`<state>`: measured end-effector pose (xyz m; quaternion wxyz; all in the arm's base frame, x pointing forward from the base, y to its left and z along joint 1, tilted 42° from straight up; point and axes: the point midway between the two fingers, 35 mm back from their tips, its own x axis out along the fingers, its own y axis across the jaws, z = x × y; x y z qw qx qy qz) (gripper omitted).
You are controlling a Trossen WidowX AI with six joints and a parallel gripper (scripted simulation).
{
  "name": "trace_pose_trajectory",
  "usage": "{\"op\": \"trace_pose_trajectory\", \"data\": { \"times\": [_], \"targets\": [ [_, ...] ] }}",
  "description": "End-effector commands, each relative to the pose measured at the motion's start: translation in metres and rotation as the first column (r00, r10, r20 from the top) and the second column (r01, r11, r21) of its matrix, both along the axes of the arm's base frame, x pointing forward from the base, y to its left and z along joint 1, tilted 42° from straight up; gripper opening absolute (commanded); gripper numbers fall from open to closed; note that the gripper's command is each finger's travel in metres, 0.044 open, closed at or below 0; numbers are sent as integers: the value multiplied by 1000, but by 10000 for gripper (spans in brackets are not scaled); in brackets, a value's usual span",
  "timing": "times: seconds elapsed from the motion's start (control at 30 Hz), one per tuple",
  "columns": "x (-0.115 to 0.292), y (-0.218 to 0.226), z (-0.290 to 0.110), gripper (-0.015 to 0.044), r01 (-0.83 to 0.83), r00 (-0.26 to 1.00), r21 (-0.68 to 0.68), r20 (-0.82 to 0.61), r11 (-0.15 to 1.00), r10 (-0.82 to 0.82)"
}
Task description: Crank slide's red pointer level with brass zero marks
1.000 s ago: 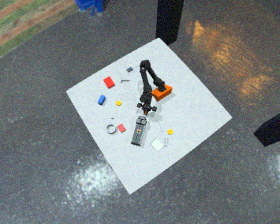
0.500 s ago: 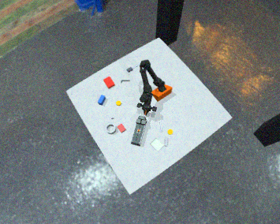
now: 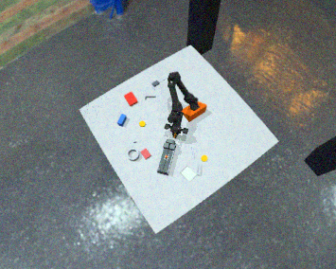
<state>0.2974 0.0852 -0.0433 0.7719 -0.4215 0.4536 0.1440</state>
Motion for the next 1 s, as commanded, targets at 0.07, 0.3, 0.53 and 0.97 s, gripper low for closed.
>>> {"op": "trace_pose_trajectory", "data": {
  "times": [0.07, 0.3, 0.53, 0.97],
  "targets": [
    [-1, 0, -1, 0, -2, 1000, 1, -4, 1000, 2],
    [-1, 0, -1, 0, -2, 1000, 1, -4, 1000, 2],
    [0, 0, 0, 0, 0, 1000, 0, 0, 1000, 0],
    [0, 0, 0, 131, 0, 1000, 0, 0, 1000, 0]
  ]
}}
